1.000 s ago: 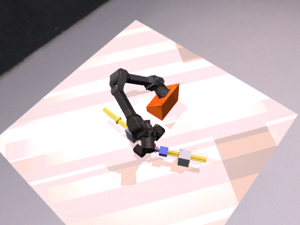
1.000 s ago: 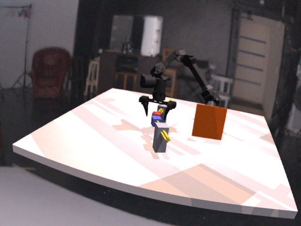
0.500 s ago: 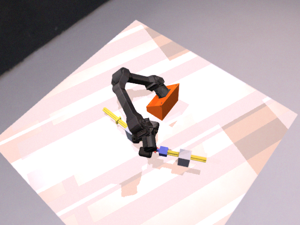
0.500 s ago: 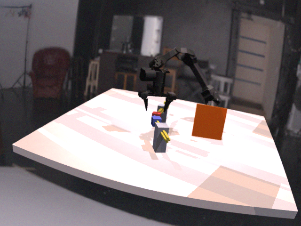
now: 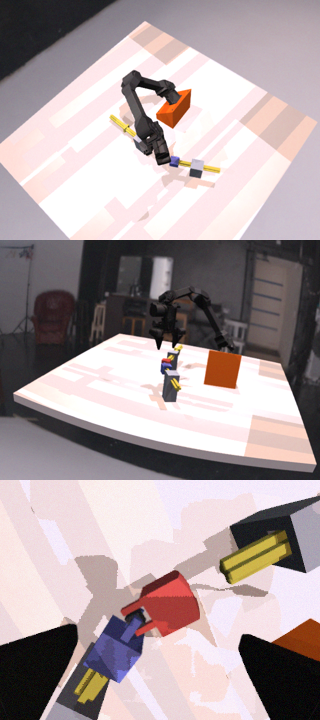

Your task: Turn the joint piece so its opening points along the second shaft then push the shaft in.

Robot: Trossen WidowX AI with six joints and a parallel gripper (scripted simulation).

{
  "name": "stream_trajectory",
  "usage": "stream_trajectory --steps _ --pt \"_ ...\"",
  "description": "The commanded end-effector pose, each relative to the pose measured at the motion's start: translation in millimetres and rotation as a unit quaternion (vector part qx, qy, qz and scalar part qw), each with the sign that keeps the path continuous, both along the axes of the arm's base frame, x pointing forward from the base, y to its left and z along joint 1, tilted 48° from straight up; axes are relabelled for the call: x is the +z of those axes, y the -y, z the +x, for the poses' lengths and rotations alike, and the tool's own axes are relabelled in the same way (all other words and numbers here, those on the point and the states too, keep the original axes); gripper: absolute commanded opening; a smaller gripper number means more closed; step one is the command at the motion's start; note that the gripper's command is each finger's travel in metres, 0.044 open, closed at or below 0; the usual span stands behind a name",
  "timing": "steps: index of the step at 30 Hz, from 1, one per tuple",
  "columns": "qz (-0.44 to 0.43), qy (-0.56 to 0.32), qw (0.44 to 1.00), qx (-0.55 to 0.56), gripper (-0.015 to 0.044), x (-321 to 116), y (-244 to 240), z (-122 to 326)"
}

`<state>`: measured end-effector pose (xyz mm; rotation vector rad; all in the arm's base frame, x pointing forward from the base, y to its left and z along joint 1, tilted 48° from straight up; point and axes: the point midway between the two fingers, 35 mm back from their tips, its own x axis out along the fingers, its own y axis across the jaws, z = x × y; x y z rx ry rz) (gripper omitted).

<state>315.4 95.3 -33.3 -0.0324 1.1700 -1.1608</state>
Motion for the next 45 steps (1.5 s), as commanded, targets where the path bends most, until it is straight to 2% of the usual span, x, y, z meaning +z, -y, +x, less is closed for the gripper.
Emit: stream_trajectory --steps 1,14,20,25,34,45 --pt "0.003 -0.044 0.998 0.04 0.044 7.0 -7.9 -0.5" --pt "0.012 -0.204 0.961 0.188 0.044 37.1 -35.8 -3.1" --pt "0.012 -0.212 0.958 0.195 0.044 38.7 -37.2 -3.4" --pt "0.018 -0.188 0.966 0.176 0.044 39.9 -33.4 -2.5" --pt "0.058 -0.093 0.991 0.079 0.044 48.8 -11.7 -2.9" --pt "0.103 0.022 0.993 -0.048 0.044 58.2 14.1 -6.2"
